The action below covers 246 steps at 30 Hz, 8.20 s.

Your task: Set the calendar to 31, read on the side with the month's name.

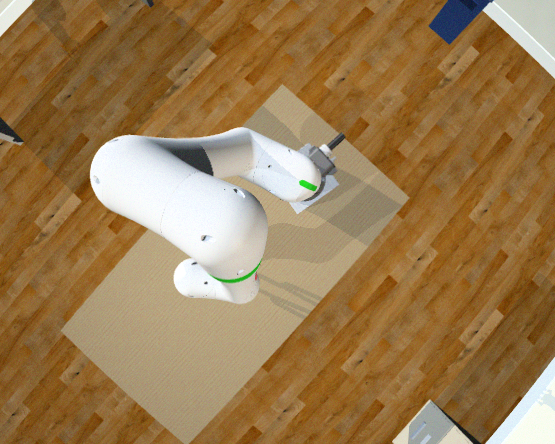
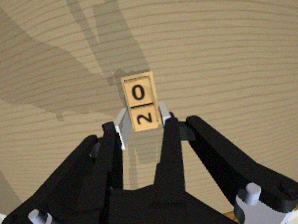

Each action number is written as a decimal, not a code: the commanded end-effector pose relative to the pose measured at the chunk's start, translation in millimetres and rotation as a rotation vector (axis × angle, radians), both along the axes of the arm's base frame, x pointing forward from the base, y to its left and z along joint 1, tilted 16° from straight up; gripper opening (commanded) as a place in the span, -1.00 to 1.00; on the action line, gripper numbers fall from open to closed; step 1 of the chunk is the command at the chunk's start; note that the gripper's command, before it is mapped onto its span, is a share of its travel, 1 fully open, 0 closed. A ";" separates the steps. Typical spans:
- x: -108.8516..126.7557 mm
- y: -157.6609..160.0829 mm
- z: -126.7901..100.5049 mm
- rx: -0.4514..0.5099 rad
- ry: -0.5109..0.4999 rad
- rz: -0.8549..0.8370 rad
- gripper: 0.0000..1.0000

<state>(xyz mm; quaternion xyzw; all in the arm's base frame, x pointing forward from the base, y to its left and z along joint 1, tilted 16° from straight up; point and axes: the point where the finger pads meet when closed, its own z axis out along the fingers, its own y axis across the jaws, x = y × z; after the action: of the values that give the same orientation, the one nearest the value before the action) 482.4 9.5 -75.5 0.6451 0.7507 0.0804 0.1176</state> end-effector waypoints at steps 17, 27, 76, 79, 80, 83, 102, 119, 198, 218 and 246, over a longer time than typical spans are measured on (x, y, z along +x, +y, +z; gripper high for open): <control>0.1 0.0 0.1 0.000 0.000 0.000 -0.42; 0.1 0.0 0.1 0.000 0.000 0.000 -0.66; -21.6 2.4 74.5 0.000 0.000 0.000 -0.66; -23.3 2.6 80.3 0.000 0.000 0.000 -0.66; -24.8 2.8 85.3 0.000 0.000 0.000 -0.66; -27.4 3.1 94.4 0.000 0.000 0.000 -0.66; -27.9 19.6 93.7 0.035 -0.001 -0.119 -0.66; -33.7 85.0 84.5 0.168 -0.012 -0.585 -0.66; -31.6 173.6 -18.7 0.362 -0.040 -1.237 -0.66; -31.2 173.6 -20.4 0.362 -0.040 -1.237 -0.66; -30.9 173.5 -21.4 0.362 -0.040 -1.237 -0.66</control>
<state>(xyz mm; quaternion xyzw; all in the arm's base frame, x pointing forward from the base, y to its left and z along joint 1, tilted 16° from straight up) 451.3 183.0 -96.6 0.9667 0.2125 0.1349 0.0458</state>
